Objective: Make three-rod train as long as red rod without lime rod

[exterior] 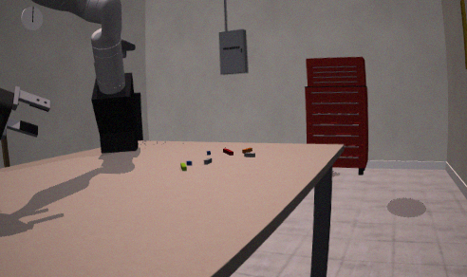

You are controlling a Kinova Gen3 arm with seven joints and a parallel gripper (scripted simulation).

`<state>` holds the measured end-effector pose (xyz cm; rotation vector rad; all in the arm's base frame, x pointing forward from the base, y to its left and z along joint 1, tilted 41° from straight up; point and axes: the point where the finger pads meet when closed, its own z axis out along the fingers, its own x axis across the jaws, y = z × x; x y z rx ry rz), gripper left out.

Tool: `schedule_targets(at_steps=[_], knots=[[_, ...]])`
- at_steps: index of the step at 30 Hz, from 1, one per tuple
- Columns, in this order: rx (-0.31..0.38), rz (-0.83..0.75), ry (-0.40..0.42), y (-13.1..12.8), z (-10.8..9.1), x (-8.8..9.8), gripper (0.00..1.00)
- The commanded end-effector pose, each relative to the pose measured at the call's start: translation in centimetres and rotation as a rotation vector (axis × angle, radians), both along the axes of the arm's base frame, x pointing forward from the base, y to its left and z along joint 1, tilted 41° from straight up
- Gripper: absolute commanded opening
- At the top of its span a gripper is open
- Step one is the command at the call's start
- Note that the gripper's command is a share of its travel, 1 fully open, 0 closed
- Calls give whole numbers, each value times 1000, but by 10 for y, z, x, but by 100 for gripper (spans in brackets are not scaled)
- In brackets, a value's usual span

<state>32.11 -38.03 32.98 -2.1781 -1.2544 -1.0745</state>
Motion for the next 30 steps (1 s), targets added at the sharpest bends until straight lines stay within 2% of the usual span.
schedule_targets(at_steps=[1, 22, 30], knots=[[-2, 0, -1, 0, 1, 0, 100], [-1, -1, -1, 0, 2, 0, 100], [3, -12, -8, 4, 9, 4, 100]])
